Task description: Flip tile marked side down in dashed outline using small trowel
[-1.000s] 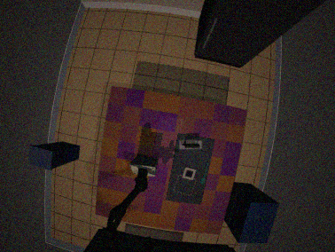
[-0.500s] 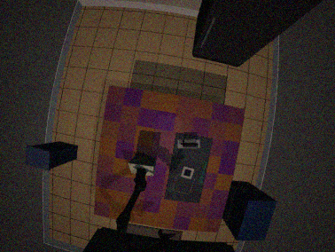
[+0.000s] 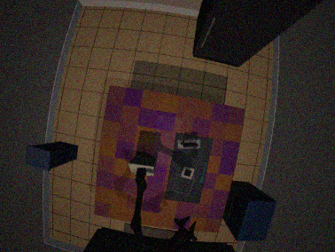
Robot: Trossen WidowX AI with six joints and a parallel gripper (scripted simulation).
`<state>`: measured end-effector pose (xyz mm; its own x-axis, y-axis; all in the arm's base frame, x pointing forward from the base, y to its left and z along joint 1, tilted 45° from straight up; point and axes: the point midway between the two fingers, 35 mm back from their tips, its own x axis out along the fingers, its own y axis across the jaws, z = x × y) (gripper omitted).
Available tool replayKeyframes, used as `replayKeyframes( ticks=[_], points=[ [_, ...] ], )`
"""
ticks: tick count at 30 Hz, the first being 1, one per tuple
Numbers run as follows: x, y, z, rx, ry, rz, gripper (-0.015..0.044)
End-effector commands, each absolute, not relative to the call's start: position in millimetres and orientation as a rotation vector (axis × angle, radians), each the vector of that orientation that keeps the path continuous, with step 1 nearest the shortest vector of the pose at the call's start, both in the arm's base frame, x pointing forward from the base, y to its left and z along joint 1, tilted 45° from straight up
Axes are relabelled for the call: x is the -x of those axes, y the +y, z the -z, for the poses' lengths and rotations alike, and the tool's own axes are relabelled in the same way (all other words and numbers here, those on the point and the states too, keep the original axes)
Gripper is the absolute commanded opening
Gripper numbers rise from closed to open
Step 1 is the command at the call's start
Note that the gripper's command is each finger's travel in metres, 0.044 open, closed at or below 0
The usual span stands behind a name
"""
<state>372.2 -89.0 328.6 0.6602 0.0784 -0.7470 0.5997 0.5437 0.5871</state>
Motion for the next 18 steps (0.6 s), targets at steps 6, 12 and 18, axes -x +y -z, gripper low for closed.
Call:
replayKeyframes(
  ticks=[6,12,18],
  points=[
    [-418.0,-64.1,-249.1,-0.860,1.025,0.423,0.0270],
    [-439.9,-44.0,-196.3,-0.738,1.145,0.471,0.0270],
    [-454.2,-21.8,-142.2,-0.580,1.251,0.514,0.0270]
  ],
)
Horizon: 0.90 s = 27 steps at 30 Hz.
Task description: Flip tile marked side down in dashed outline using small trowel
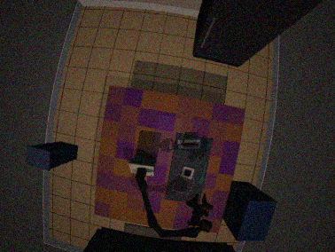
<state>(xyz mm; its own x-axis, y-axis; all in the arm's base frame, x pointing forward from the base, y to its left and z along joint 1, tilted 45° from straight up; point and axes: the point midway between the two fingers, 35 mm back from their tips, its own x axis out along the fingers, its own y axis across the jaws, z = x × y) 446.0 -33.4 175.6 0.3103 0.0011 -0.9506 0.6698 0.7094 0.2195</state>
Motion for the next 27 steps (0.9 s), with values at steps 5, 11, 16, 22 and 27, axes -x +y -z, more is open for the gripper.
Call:
replayKeyframes(
  ticks=[5,11,16,22,27],
  points=[
    [-460.0,-0.1,-97.3,-0.442,1.332,0.541,0.0270],
    [-459.6,27.7,-44.0,-0.269,1.416,0.566,0.0270],
    [-453.5,50.1,-0.6,-0.111,1.473,0.582,0.0270],
    [-439.8,74.9,49.7,0.092,1.521,0.592,0.0270],
    [-423.8,92.8,89.7,0.269,1.544,0.595,0.0270]
  ],
)
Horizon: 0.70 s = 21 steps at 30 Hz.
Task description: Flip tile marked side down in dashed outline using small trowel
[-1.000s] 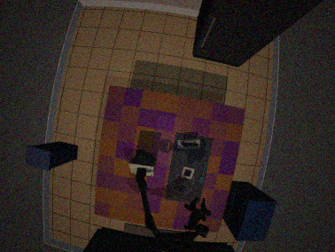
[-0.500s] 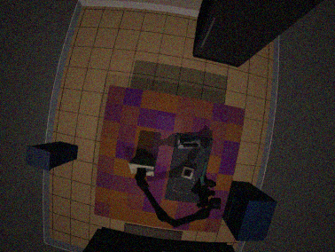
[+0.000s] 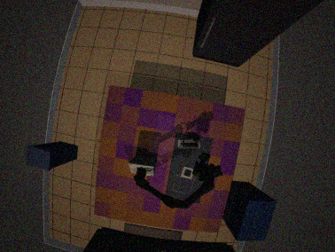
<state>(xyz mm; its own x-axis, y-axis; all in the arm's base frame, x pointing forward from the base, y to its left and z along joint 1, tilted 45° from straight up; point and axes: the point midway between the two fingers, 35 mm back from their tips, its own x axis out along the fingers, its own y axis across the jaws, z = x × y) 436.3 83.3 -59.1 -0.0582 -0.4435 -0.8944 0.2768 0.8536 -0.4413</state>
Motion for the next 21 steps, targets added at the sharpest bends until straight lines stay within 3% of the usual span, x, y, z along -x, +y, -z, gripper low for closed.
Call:
replayKeyframes(
  ticks=[1,10,21],
  points=[
    [-420.1,96.0,97.5,0.306,1.547,0.595,0.0270],
    [-385.1,117.6,158.6,0.616,1.544,0.583,0.0270],
    [-384.6,113.1,165.1,0.622,1.543,0.583,0.0270]
  ],
)
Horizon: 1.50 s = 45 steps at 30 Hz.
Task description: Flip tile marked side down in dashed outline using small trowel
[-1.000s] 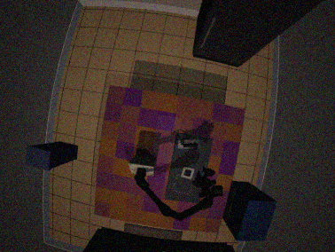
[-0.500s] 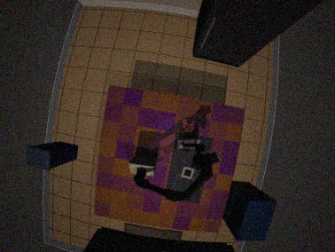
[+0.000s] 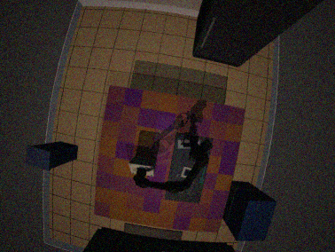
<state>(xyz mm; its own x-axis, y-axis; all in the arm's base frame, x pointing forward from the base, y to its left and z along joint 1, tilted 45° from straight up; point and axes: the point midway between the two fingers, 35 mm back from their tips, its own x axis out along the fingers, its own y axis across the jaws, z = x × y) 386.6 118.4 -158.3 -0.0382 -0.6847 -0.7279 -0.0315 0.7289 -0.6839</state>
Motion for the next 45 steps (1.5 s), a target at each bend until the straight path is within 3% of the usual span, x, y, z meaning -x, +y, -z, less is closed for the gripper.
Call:
replayKeyframes(
  ticks=[1,27,32,45],
  points=[
    [-384.7,112.1,166.3,0.622,1.543,0.583,0.0270],
    [-383.9,87.3,192.4,0.624,1.543,0.585,0.0270],
    [-383.9,87.3,192.4,0.624,1.543,0.585,0.0139],
    [-383.9,87.3,192.4,0.624,1.543,0.585,0.0130]
  ],
)
